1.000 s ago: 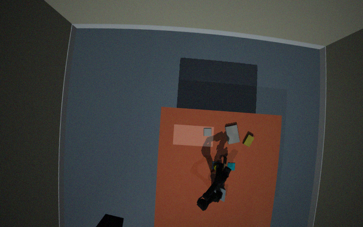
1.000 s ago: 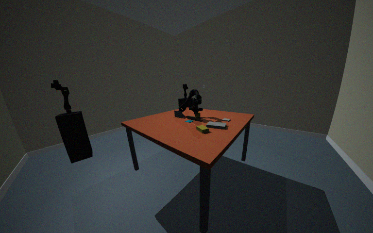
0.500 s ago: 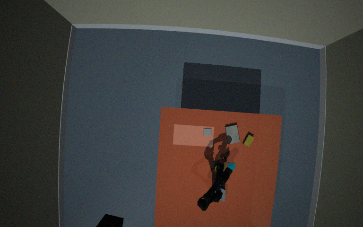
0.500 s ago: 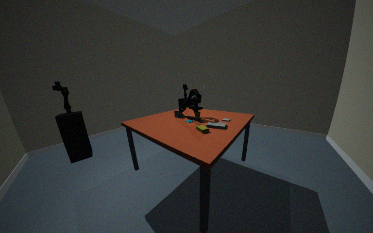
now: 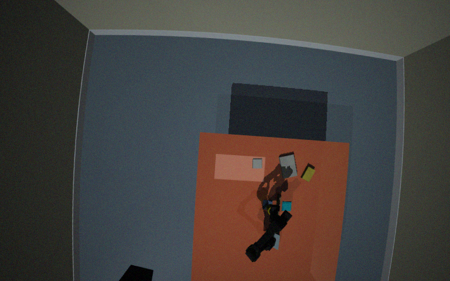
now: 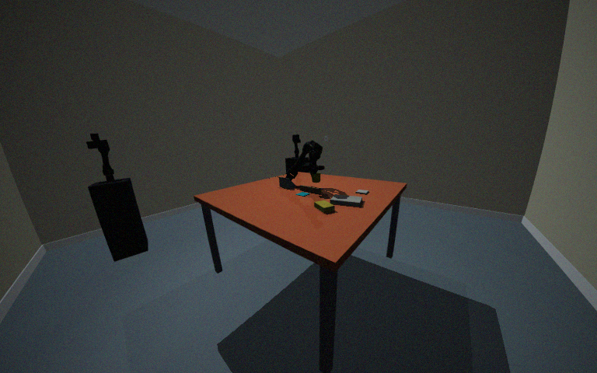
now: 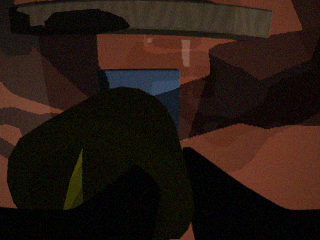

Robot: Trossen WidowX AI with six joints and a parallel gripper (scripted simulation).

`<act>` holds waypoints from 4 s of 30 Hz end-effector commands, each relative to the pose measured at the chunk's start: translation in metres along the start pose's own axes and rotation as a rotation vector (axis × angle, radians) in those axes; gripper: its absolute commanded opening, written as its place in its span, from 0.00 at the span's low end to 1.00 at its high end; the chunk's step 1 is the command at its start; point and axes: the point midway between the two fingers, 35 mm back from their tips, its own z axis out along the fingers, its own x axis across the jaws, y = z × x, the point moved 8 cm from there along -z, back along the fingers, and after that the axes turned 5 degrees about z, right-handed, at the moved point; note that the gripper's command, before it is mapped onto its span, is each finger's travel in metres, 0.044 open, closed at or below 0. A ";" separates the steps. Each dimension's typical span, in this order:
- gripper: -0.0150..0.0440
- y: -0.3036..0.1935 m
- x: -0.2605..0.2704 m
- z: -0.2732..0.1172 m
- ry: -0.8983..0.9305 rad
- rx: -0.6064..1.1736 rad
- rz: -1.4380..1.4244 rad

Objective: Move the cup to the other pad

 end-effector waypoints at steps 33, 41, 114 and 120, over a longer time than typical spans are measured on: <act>0.25 0.036 0.002 -0.004 0.002 -0.005 -0.004; 0.25 0.057 0.002 -0.005 0.002 -0.007 -0.005; 0.25 0.161 0.008 0.022 0.004 -0.011 -0.006; 0.25 0.161 0.008 0.030 0.004 -0.011 -0.007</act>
